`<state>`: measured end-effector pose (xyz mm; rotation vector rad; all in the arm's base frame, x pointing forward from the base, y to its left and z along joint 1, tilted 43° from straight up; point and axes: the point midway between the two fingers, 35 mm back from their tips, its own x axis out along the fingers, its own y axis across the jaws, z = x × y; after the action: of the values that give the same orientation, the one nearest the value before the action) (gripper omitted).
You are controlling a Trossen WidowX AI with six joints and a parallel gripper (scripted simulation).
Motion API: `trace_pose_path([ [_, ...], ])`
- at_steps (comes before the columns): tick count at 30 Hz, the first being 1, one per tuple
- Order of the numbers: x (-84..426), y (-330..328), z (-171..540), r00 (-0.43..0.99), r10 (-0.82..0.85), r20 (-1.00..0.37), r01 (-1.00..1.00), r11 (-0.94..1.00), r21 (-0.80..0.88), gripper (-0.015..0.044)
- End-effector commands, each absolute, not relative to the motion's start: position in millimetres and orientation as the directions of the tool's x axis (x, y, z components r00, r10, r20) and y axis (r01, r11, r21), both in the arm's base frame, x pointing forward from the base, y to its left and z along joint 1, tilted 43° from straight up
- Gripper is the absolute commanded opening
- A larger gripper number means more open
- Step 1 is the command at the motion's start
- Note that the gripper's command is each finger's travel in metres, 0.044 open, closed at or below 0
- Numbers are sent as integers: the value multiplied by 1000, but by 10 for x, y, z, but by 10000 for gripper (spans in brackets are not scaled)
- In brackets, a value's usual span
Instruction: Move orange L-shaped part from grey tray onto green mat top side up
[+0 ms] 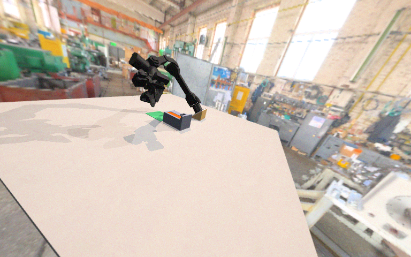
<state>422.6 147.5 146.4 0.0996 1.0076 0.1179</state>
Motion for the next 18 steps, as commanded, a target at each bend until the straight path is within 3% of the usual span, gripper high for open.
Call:
trace_pose_path([
  [1, 3659, 1686, 1020, 330, -40, -943, 42, 999, -28, 180],
  [5, 3007, 1738, 777, 175, -312, -934, 71, 950, -304, 180],
  [9, 2462, 1676, 805, 154, -606, -781, 34, 793, -608, 180],
  [18, 2388, 1666, 837, 167, -649, -742, 26, 755, -655, 180],
])
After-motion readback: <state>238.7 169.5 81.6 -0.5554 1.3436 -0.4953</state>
